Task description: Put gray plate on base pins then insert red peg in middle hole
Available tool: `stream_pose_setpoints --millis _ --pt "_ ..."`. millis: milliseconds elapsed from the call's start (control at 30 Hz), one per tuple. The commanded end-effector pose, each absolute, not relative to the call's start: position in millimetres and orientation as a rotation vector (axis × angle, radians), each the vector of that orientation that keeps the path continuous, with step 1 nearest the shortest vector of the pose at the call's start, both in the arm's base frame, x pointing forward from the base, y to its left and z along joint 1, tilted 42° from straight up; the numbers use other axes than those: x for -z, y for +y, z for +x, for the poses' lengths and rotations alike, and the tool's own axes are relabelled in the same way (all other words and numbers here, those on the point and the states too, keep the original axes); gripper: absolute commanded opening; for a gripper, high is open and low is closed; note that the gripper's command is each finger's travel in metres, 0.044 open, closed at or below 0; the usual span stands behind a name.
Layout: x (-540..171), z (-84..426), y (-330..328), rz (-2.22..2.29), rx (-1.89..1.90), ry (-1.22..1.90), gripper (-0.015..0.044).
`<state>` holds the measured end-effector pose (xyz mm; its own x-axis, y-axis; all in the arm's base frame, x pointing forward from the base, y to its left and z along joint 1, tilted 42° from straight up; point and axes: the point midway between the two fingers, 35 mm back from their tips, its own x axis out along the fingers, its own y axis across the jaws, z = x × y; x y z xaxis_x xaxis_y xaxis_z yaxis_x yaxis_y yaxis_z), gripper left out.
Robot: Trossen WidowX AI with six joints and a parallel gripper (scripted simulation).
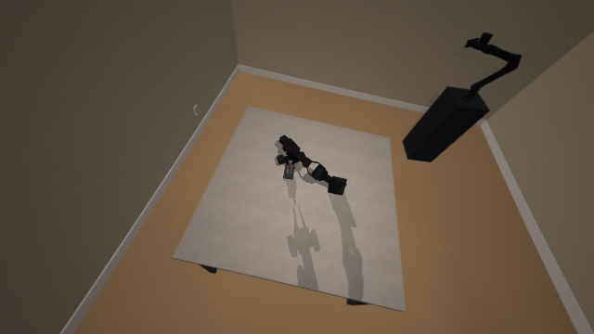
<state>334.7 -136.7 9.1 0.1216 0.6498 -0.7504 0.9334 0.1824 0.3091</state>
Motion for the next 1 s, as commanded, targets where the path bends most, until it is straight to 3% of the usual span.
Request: stream_pose_setpoints --millis 0,967 --pt "-9 335 -137 1.544 0.419 1.605 0.0150" --pt "-23 329 -148 1.554 0.424 1.603 0.0150"
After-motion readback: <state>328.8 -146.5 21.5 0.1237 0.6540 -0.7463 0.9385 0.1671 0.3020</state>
